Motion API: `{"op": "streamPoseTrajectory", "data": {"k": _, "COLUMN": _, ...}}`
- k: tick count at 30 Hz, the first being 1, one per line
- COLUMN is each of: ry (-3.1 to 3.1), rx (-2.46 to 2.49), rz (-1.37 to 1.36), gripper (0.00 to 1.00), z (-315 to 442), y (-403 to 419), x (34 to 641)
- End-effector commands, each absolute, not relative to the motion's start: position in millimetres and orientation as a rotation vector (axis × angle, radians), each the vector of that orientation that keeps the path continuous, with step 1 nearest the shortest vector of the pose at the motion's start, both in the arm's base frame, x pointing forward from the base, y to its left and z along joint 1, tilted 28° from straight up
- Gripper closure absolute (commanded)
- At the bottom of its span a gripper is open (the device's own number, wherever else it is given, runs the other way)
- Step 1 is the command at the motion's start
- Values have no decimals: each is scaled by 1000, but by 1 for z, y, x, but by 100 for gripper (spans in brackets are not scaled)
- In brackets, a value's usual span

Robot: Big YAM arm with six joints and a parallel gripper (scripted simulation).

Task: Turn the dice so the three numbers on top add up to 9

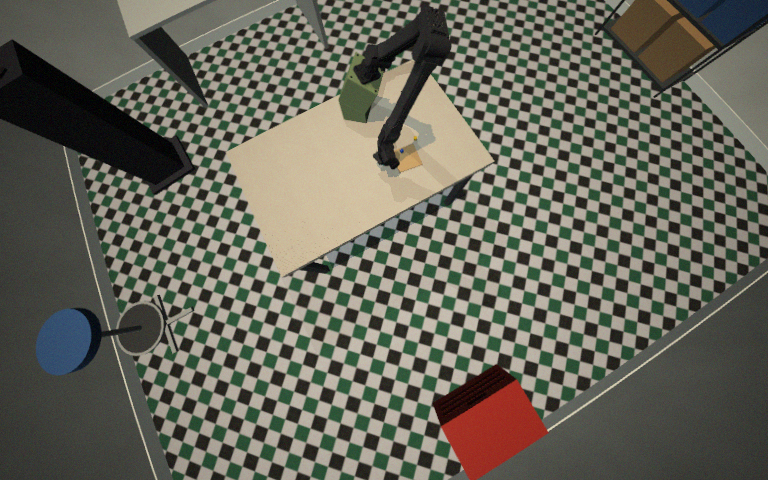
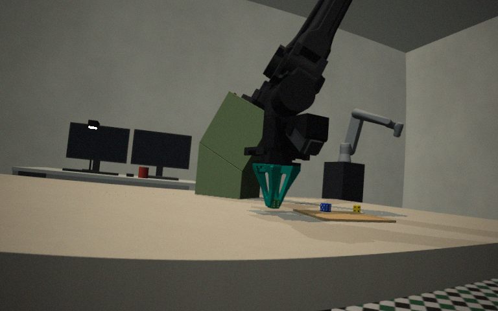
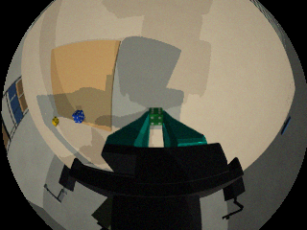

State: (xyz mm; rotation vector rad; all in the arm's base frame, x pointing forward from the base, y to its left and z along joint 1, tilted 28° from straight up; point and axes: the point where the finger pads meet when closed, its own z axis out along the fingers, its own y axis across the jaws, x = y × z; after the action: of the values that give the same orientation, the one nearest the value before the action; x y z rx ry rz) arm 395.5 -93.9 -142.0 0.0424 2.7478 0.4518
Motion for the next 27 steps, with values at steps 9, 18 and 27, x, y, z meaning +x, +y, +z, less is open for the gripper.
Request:
{"op": "streamPoseTrajectory", "data": {"k": 9, "ry": 2700, "rx": 32, "rz": 406, "gripper": 89, "z": -65, "y": -129, "x": 386}}
{"op": "streamPoseTrajectory", "data": {"k": 18, "ry": 2717, "rx": 6, "rz": 422, "gripper": 89, "z": -51, "y": -124, "x": 375}}
{"op": "streamPoseTrajectory", "data": {"k": 27, "ry": 2721, "rx": 29, "rz": 423, "gripper": 89, "z": -48, "y": -116, "x": 376}}
